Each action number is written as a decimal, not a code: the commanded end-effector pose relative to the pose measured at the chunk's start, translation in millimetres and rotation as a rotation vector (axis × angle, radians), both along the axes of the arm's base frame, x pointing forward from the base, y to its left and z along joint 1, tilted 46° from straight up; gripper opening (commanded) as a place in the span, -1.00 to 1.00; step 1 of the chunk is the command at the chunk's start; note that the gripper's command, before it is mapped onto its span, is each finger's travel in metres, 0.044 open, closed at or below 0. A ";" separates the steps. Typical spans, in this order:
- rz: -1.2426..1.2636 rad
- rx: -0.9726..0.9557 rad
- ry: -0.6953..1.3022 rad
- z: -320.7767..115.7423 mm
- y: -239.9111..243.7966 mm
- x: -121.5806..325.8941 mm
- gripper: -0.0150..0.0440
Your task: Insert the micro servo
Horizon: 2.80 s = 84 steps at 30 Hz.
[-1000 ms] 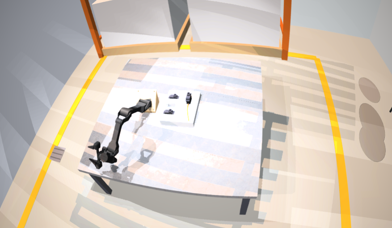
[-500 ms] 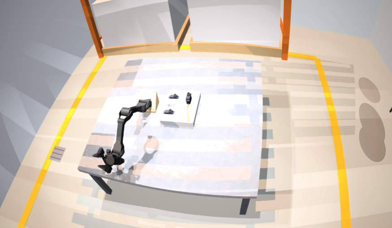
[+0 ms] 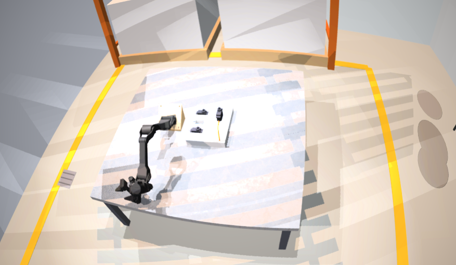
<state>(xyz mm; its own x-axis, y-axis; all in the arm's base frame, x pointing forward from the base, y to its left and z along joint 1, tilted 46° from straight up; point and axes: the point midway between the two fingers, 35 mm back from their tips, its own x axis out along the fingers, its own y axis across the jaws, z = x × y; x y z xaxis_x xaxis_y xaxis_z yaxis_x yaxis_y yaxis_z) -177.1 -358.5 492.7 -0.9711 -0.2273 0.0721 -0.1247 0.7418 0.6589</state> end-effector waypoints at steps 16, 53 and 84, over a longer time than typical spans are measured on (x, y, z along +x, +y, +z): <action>0.266 0.282 0.094 -10.1 -37.6 75.1 1.00; 0.677 0.603 0.332 -34.8 -58.8 221.0 1.00; 0.955 0.962 0.676 -82.8 -48.2 338.6 1.00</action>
